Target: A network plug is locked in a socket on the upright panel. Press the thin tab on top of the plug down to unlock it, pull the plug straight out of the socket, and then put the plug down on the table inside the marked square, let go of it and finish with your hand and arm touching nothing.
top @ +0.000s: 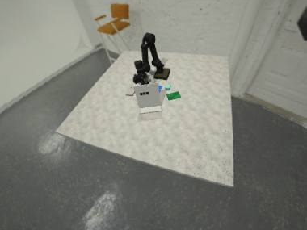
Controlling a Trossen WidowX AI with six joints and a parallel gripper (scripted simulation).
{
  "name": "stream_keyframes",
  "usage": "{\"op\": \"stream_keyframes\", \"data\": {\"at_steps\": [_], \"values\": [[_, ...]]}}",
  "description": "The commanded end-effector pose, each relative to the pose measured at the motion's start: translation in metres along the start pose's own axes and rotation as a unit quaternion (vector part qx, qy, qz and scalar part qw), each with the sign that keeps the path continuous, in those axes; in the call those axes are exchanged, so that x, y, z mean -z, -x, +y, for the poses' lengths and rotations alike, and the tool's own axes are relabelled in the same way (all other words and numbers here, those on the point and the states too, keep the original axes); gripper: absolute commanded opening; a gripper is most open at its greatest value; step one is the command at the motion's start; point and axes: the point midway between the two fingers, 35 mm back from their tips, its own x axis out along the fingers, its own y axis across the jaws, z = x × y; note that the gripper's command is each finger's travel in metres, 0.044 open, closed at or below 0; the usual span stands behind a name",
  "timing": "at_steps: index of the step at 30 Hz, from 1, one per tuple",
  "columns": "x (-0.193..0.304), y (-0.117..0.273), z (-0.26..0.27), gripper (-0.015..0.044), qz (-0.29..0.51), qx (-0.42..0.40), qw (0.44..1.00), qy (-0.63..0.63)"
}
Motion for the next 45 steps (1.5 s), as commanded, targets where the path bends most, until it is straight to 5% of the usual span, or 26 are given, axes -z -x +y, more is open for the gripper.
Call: {"op": "stream_keyframes", "data": {"at_steps": [1, 43, 45], "values": [[-0.004, -0.011, -0.001, 0.0156, -0.002, 0.001, 1.000, 0.001], [-0.019, -0.068, 0.001, 0.0156, -0.002, -0.002, 1.000, 0.002], [-0.019, -0.068, 0.001, 0.0104, -0.002, -0.002, 1.000, 0.002]]}}
